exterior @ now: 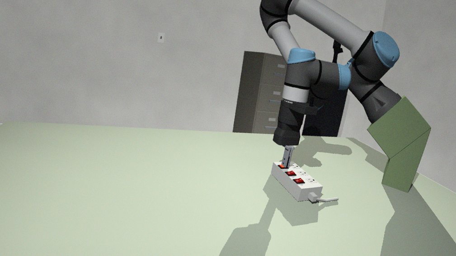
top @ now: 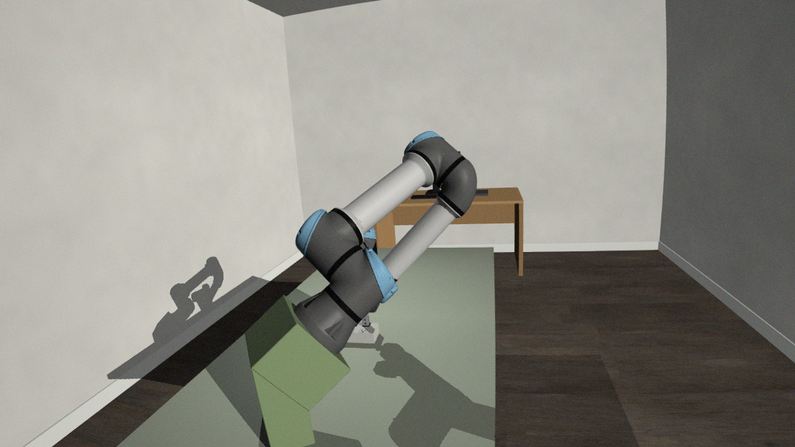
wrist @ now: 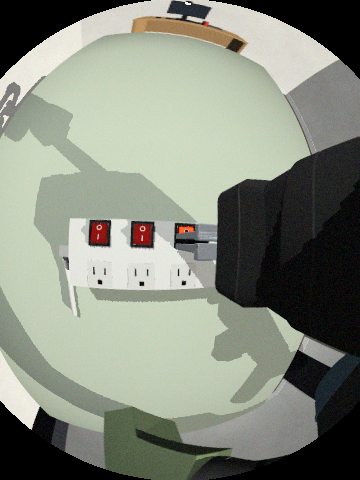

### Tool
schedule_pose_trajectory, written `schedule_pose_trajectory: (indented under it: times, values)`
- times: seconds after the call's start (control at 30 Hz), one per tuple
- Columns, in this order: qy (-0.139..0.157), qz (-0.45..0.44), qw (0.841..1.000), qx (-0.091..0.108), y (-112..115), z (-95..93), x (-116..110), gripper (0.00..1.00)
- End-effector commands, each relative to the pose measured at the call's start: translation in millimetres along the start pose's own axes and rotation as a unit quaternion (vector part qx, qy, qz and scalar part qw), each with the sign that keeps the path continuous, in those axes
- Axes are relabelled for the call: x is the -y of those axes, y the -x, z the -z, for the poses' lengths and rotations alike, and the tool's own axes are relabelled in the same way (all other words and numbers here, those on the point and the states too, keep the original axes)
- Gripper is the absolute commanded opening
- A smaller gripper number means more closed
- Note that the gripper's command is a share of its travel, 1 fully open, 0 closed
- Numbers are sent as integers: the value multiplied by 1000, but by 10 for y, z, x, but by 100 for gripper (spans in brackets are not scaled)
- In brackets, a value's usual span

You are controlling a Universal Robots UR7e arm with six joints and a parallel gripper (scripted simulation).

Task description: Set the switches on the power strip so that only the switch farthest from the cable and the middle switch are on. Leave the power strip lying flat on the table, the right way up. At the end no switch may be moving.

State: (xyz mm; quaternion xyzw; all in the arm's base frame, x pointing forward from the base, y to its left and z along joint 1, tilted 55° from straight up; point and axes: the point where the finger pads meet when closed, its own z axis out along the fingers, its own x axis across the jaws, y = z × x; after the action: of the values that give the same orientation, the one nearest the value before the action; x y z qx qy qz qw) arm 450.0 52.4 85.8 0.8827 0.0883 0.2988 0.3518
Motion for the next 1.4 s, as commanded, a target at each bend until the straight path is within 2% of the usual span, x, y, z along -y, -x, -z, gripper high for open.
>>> schedule_pose_trajectory:
  times: [0.0,1.03,1.23,1.37]
  values:
    - [0,0,1000,1,-1,-11,0,0]
    - [0,0,1000,1,-1,-16,0,0]
    - [0,0,1000,1,-1,24,0,0]
    - [0,0,1000,1,-1,123,0,0]
